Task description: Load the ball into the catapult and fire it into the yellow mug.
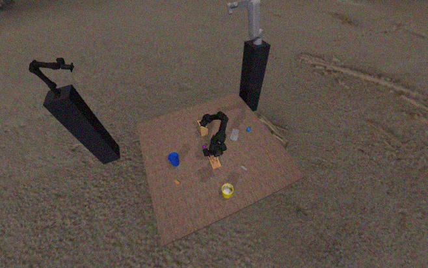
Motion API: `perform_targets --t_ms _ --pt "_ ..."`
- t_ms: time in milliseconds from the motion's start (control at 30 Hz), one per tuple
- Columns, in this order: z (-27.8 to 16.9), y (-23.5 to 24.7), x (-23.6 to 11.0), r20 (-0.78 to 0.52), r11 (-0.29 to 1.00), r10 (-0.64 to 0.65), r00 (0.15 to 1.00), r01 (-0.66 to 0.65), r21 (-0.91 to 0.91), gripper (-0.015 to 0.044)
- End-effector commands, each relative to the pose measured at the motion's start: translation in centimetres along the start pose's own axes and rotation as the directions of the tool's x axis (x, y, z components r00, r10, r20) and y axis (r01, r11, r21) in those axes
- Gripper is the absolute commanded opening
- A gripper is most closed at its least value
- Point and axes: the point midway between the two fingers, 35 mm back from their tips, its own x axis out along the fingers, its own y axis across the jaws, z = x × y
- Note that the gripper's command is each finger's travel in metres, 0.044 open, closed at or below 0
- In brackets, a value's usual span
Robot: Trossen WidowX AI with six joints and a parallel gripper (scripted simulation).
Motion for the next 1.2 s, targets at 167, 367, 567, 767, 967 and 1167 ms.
perform_targets --t_ms 167,367,567,767,967,1167 --pt "-3.7 -2.1 2.4 -0.020 1.000 0.001 1.000 -0.001 -0.013 0.0300" --pt "-8.6 -4.1 4.5 -0.026 1.000 -0.001 1.000 0.001 -0.031 0.0300" --pt "-14.5 -5.1 7.0 -0.033 0.999 -0.001 0.999 -0.001 -0.050 0.0300" --pt "-20.3 -4.6 9.3 -0.040 0.998 0.004 0.999 -0.006 -0.067 0.0300" --pt "-22.7 -4.0 10.2 -0.043 0.997 0.006 0.999 -0.009 -0.074 0.0300" --pt "-22.9 -3.7 10.7 -0.043 0.997 0.006 0.999 -0.009 -0.074 0.0300"
